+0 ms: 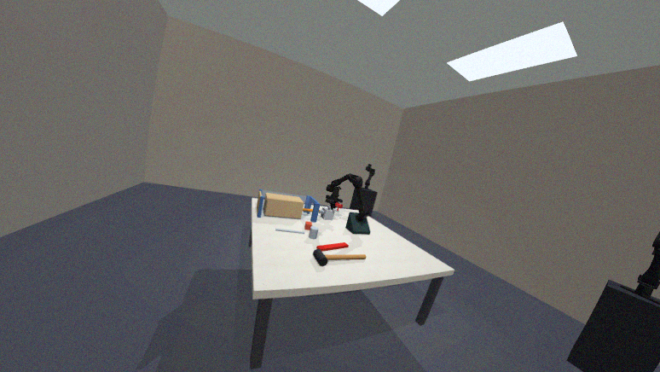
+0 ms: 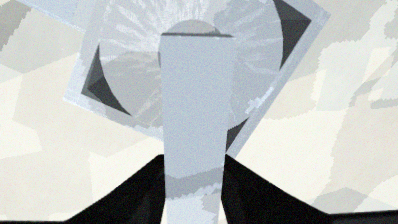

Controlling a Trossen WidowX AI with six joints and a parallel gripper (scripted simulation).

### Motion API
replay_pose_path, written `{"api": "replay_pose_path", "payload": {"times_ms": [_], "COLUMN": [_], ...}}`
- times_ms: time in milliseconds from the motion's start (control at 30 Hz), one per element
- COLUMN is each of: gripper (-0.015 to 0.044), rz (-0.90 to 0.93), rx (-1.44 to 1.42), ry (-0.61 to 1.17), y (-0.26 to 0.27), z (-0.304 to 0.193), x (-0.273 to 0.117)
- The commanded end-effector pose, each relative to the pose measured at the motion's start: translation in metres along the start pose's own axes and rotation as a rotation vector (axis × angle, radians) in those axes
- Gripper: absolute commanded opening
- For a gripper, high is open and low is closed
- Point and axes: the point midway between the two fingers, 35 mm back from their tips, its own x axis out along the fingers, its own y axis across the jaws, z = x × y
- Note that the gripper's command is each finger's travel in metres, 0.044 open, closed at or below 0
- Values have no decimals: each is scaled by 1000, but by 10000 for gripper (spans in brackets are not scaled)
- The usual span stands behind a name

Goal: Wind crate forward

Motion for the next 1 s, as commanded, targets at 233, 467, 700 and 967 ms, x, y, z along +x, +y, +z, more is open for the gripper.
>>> {"api": "replay_pose_path", "payload": {"times_ms": [233, 467, 700, 967], "gripper": [0, 0, 0, 0], "rz": [-1, 2, 9, 15], "rx": [-4, 36, 106, 173], "ry": [18, 19, 19, 20], "y": [0, 2, 5, 8], "z": [2, 2, 2, 2], "x": [1, 1, 2, 2]}}
